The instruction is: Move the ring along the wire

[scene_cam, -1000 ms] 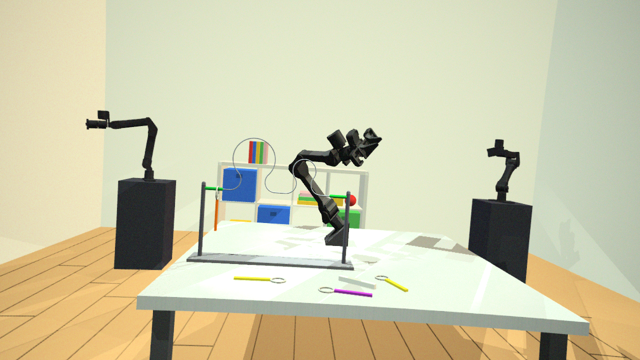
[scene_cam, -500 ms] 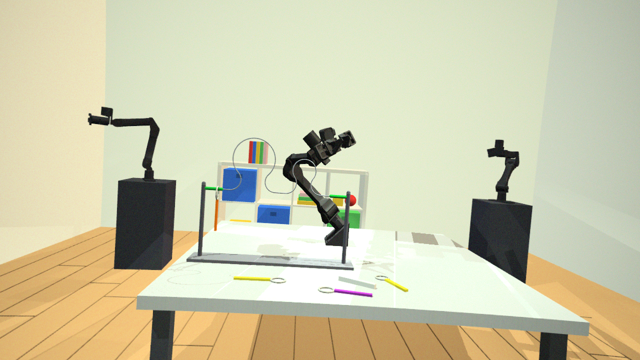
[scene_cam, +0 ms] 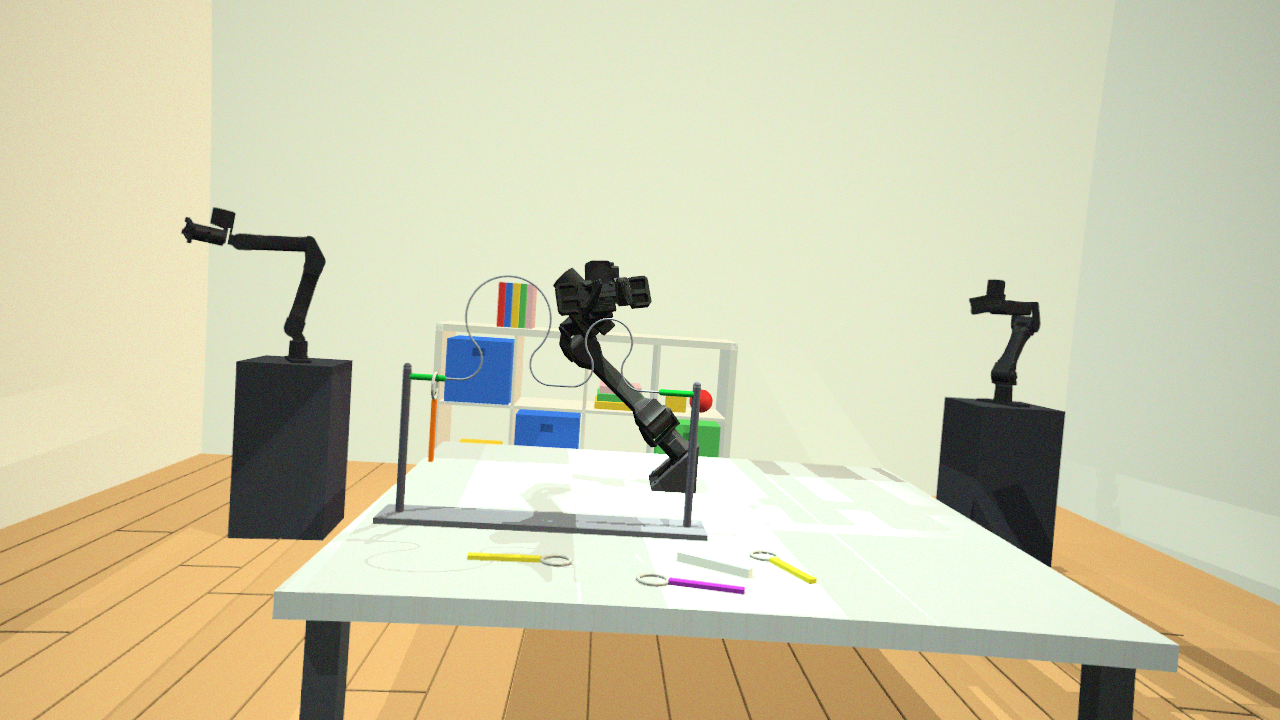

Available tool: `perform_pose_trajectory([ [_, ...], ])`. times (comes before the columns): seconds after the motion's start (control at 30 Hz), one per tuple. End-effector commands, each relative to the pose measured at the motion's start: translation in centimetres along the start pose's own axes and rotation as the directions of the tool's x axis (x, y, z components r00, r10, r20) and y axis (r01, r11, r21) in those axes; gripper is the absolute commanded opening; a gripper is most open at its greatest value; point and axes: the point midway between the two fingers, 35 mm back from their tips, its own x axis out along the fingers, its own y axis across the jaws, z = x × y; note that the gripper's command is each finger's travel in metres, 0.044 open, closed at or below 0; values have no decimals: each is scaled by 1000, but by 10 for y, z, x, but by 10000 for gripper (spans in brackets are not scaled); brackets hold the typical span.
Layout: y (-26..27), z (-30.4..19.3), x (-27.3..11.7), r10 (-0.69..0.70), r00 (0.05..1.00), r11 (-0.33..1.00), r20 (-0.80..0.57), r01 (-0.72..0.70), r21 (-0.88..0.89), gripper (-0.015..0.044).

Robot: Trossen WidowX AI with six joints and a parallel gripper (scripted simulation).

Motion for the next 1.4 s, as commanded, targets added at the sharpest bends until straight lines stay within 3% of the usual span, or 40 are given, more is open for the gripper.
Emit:
perform_pose_trajectory([
  [0.0, -43, 6, -16, -88, 996, 990, 14, 89, -105, 160],
  [0.27, -125, 7, -51, -259, 966, 927, 16, 254, -275, 160],
  [0.73, -209, -66, -90, -385, 911, 870, -150, 303, -389, 160],
  [1.37, -279, -155, -137, -325, 908, 904, -265, 217, -368, 160],
])
